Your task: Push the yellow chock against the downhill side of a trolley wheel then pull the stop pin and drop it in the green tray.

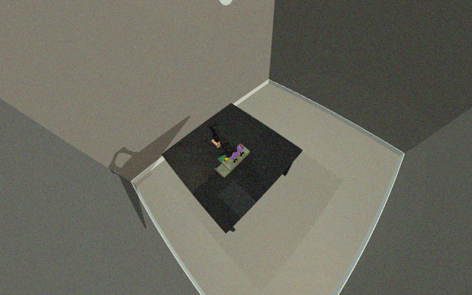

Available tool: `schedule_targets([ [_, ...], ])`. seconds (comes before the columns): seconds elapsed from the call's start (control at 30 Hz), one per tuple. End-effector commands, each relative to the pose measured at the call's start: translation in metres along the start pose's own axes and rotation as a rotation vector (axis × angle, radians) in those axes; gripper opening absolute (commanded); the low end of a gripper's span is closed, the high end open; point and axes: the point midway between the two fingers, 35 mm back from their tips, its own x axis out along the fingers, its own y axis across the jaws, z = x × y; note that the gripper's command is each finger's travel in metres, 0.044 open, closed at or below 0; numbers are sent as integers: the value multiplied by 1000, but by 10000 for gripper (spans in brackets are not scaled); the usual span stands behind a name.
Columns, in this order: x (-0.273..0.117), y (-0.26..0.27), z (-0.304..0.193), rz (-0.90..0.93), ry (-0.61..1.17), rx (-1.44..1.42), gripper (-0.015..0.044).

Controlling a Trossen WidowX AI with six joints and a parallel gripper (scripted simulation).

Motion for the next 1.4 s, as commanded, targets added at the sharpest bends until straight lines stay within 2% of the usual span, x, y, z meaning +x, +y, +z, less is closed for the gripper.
schedule_targets([
  [0.0, -1, 20, -9, 20, 13, 134, 190],
  [0.77, -1, 121, -87, 24, 142, 925, 190],
  [1.37, 12, 124, -91, 21, 147, 948, 190],
])
